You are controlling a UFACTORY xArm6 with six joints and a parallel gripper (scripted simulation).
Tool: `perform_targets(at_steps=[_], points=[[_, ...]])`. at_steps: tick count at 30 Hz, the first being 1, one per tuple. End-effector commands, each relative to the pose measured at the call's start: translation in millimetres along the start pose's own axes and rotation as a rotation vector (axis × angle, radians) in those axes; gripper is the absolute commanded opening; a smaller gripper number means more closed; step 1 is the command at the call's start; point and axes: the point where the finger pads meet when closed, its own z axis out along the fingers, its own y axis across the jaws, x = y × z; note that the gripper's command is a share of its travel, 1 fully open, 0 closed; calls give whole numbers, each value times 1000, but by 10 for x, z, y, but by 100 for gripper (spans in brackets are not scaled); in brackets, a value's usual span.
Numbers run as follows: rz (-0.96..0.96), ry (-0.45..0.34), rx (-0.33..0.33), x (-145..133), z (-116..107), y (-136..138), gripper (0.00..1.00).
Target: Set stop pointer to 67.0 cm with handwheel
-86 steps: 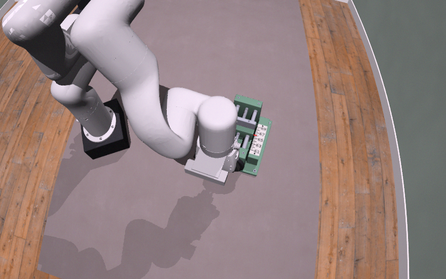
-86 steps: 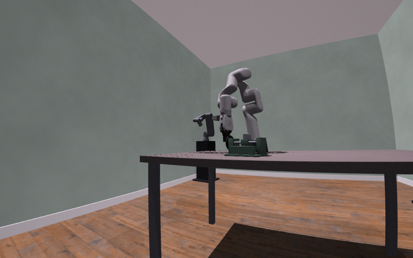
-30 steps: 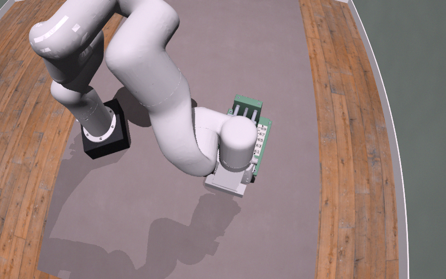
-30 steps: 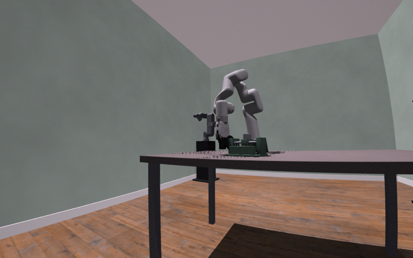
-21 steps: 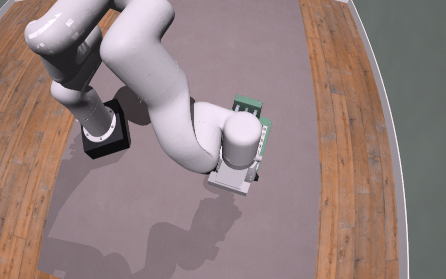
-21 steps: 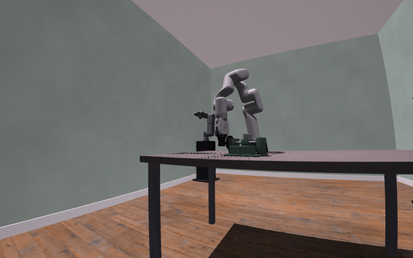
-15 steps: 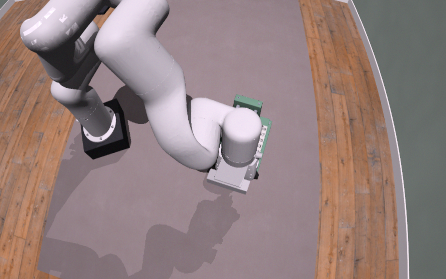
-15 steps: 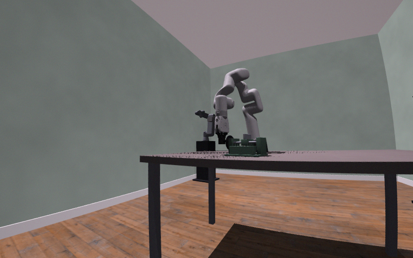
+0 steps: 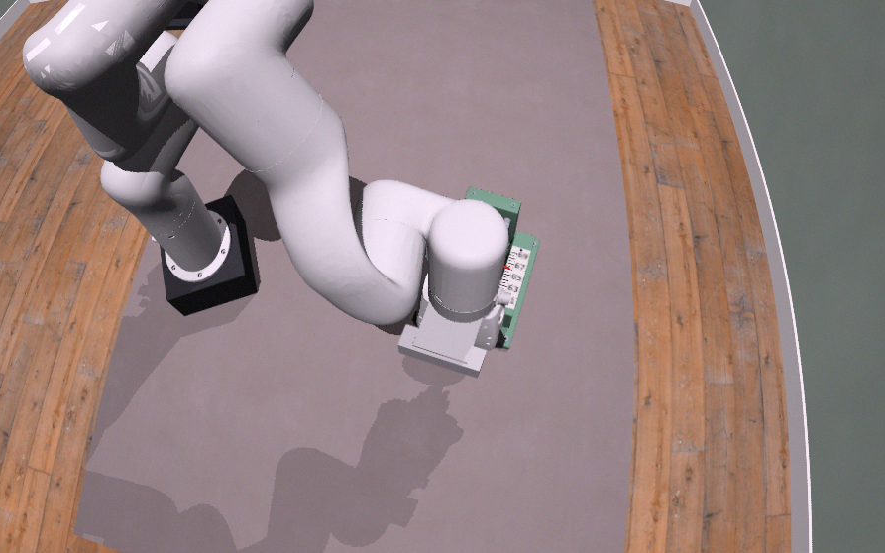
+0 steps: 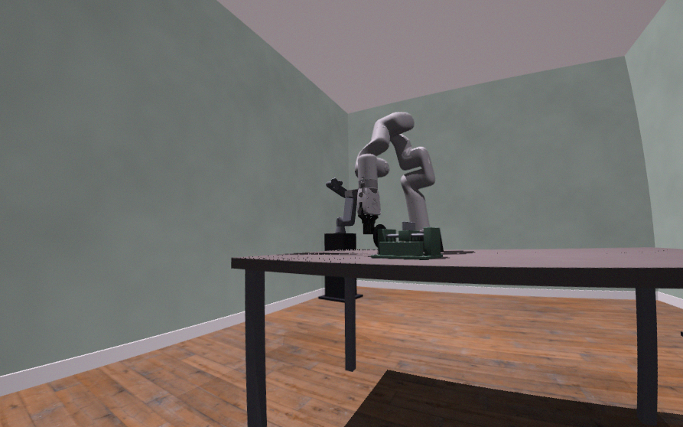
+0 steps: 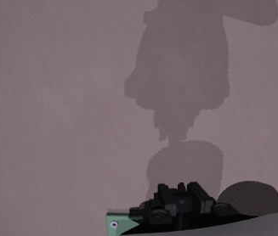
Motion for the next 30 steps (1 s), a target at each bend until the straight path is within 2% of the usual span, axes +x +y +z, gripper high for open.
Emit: perform_targets(at_steps=[1, 30], points=[[0, 0, 0, 0, -24, 34, 6], [0, 0, 0, 0, -18, 337, 6]])
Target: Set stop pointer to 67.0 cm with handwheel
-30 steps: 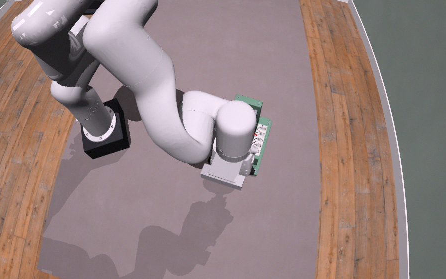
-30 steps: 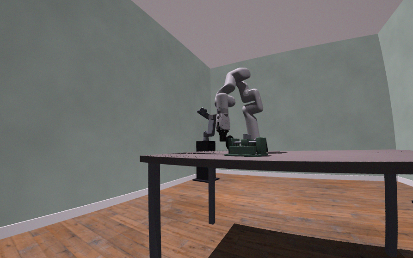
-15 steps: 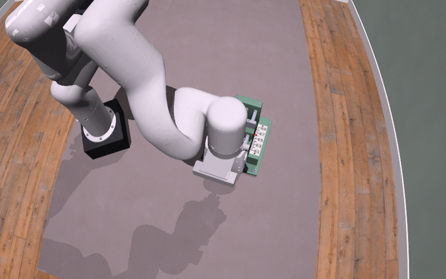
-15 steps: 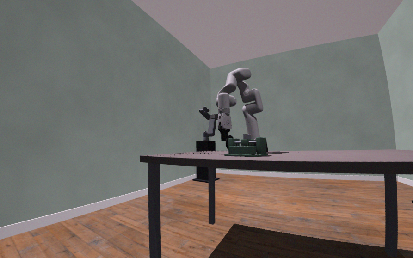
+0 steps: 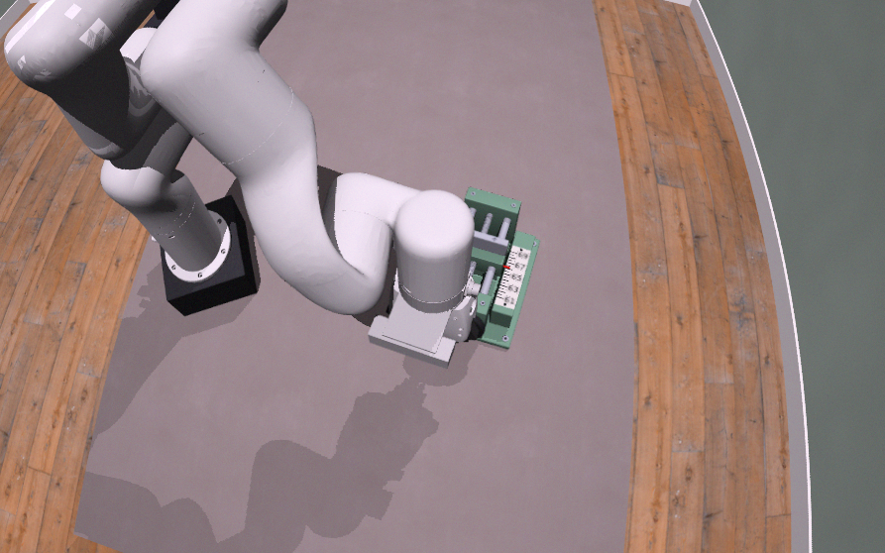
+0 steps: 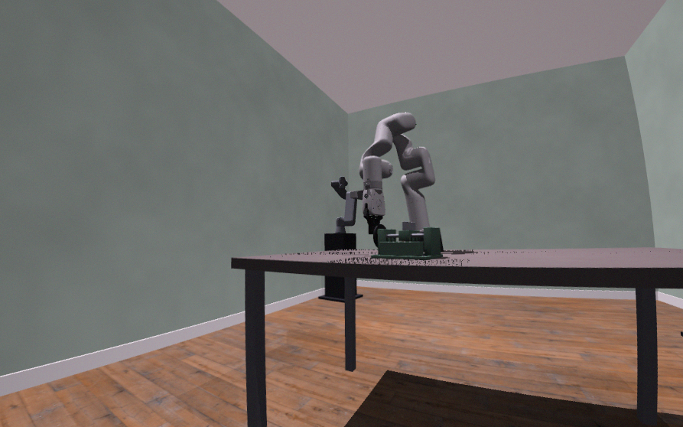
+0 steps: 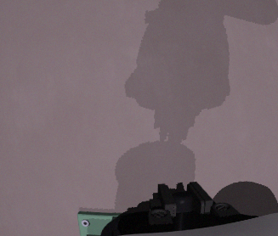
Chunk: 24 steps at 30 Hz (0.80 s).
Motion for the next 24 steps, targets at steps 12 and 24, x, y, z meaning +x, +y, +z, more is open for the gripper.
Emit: perform_targets(at_steps=[12, 24], points=[[0, 0, 9, 0, 47, 62, 6], [0, 0, 9, 0, 113, 110, 6]])
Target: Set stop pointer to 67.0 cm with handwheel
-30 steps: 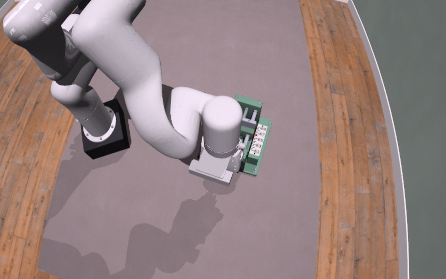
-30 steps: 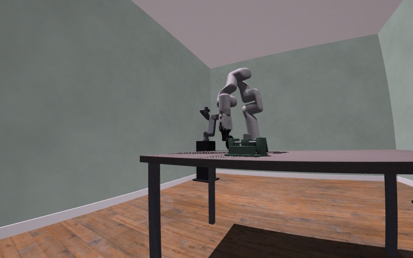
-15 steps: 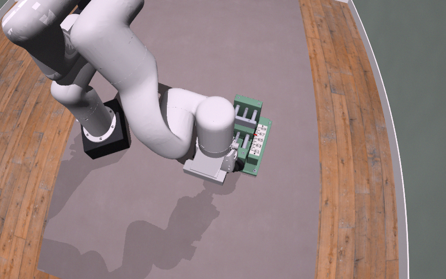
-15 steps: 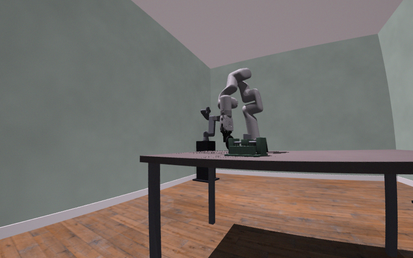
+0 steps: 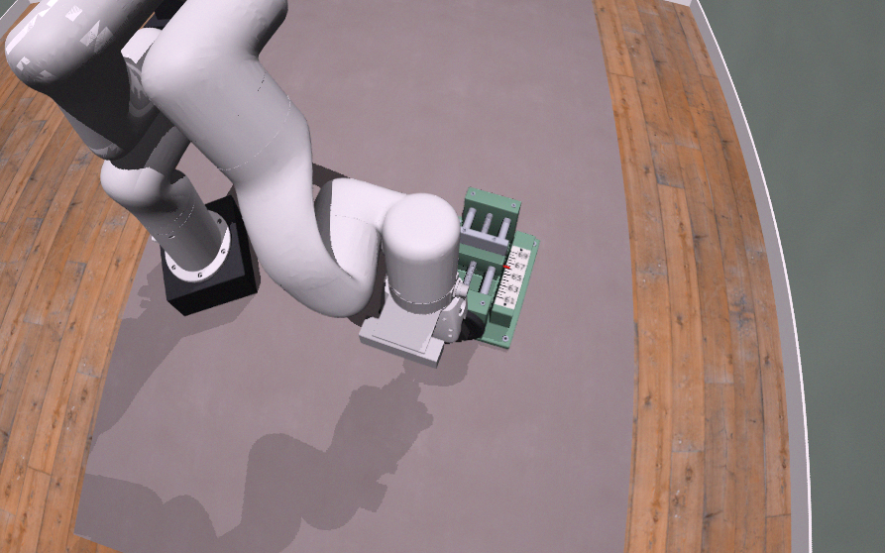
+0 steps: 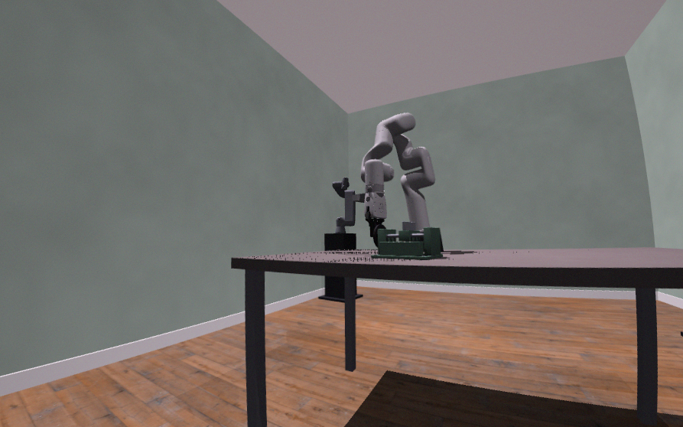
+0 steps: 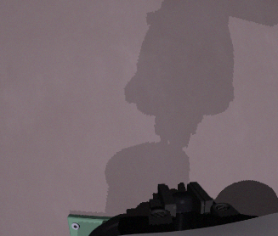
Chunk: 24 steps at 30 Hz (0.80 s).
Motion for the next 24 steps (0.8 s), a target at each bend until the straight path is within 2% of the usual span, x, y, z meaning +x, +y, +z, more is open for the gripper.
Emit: perform_targets(at_steps=[1, 24], points=[[0, 0, 1, 0, 3, 1, 6], [0, 0, 1, 0, 62, 28, 6]])
